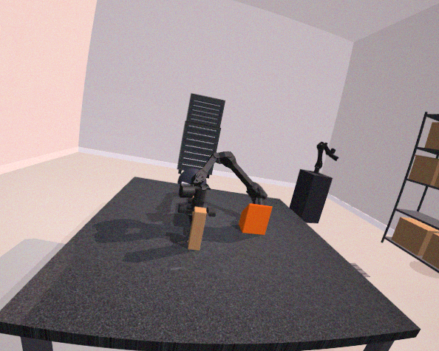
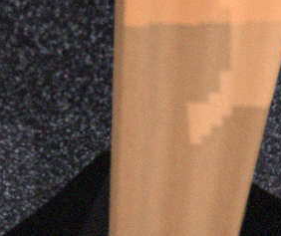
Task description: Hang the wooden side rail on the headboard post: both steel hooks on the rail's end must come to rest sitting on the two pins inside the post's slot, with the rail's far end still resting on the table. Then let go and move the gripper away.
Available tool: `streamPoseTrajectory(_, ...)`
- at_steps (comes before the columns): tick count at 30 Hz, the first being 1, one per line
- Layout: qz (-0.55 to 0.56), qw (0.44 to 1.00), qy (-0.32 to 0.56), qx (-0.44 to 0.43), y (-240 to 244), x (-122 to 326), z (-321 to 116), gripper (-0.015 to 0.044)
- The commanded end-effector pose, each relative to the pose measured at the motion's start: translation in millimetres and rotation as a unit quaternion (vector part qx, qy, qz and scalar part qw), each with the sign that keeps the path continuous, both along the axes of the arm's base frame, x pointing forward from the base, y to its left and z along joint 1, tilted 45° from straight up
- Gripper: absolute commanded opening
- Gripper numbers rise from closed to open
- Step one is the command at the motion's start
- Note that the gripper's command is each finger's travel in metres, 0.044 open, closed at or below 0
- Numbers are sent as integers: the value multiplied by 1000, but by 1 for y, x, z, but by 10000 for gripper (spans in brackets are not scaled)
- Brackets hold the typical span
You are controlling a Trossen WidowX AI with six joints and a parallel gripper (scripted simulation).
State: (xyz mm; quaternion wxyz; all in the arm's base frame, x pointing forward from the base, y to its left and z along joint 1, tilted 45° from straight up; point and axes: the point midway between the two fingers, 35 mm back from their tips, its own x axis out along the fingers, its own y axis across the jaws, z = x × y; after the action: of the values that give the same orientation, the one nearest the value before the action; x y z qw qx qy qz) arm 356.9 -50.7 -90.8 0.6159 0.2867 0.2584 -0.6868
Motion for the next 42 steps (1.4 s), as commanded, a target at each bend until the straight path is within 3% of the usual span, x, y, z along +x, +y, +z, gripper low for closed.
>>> streamPoseTrajectory(1,3,1000,0,0,3,1,2,0)
streamPoseTrajectory(42,3,1000,0,0,7,1,7,0)
